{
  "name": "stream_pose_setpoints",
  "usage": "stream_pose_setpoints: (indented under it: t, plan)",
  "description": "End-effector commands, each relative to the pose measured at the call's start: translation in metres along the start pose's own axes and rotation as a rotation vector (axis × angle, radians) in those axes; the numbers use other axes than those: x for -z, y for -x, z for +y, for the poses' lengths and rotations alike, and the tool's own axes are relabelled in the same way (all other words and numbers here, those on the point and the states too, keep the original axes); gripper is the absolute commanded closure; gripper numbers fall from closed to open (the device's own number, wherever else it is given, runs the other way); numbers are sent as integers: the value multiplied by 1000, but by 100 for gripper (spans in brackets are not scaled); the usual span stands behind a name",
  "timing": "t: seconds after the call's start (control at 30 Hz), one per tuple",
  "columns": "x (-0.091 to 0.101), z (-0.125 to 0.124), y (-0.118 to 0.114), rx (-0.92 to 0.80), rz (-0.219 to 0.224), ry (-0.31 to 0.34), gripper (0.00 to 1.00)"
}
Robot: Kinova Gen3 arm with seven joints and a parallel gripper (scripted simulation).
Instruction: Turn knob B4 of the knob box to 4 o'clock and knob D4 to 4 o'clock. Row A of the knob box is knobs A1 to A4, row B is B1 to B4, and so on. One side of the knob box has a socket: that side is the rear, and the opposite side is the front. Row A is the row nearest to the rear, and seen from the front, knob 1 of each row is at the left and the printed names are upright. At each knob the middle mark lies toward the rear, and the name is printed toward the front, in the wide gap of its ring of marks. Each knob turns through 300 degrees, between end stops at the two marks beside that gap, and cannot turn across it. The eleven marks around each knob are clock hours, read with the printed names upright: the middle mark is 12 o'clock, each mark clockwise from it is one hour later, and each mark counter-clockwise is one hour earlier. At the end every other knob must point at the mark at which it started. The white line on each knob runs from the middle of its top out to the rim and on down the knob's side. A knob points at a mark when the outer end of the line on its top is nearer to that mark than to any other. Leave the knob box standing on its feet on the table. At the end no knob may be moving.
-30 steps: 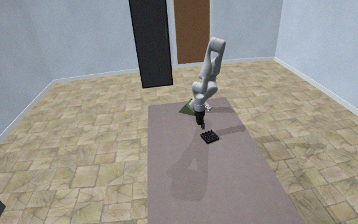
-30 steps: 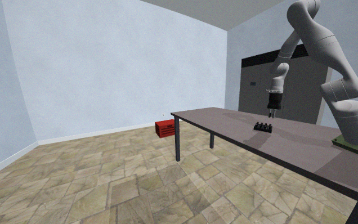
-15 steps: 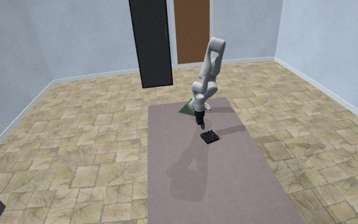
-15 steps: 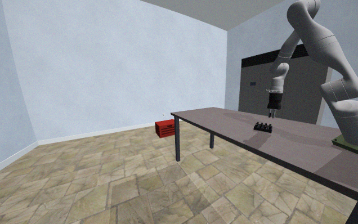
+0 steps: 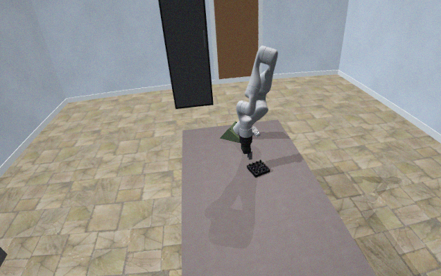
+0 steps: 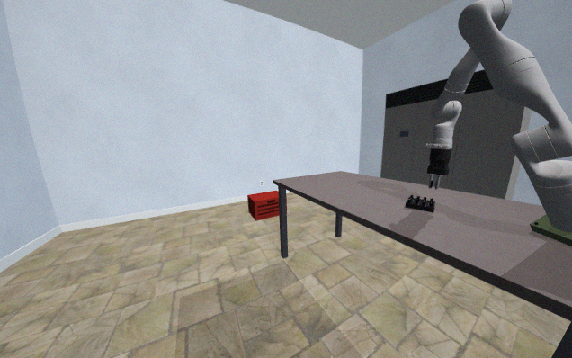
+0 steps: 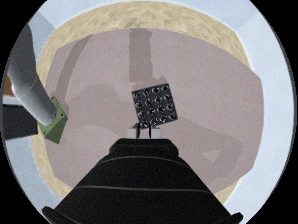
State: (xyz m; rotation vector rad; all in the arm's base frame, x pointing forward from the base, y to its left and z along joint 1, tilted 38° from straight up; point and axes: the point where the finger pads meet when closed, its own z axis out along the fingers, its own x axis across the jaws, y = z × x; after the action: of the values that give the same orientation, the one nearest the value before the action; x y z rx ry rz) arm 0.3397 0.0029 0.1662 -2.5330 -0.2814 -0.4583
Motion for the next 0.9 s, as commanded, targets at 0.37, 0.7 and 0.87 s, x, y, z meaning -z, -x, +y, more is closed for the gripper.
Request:
stream_pose_setpoints:
  t: [0.37,0.7,0.87]
  plan:
    - [-7,0,0,0,0,0,54]
    - [-16,0,0,0,0,0,54]
    - [-23,0,0,0,0,0,54]
